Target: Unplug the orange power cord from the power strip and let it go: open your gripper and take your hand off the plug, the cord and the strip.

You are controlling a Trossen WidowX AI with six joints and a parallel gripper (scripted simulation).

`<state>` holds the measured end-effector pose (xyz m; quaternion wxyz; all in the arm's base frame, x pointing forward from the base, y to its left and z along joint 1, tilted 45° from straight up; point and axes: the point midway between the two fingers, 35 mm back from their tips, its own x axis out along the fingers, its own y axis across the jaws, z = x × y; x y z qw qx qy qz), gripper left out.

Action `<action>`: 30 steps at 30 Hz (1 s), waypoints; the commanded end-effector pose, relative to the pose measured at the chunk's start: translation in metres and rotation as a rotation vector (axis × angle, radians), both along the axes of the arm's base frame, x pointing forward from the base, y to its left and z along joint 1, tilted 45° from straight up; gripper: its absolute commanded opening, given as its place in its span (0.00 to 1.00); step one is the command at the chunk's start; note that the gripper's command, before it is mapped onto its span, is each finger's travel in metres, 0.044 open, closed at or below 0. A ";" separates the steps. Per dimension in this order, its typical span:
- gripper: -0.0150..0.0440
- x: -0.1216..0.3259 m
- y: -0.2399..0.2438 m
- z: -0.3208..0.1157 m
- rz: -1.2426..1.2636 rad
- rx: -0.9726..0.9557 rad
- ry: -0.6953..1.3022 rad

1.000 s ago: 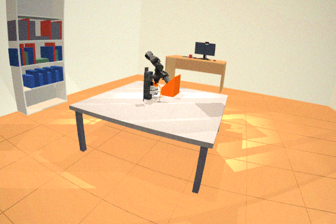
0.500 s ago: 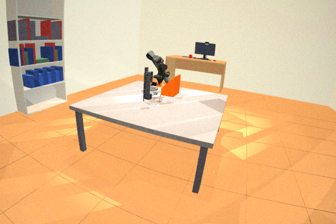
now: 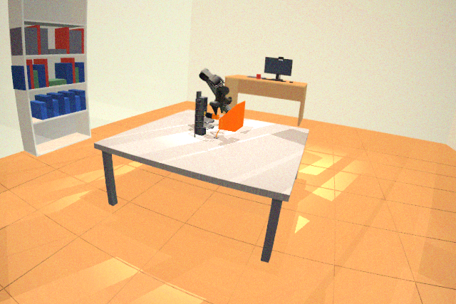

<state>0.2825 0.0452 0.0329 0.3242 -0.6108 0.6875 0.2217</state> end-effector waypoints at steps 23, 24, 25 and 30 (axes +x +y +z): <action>1.00 0.005 0.035 -0.024 0.001 0.003 0.004; 1.00 0.005 0.035 -0.024 0.001 0.003 0.004; 1.00 0.005 0.035 -0.024 0.001 0.003 0.004; 1.00 0.005 0.035 -0.024 0.001 0.003 0.004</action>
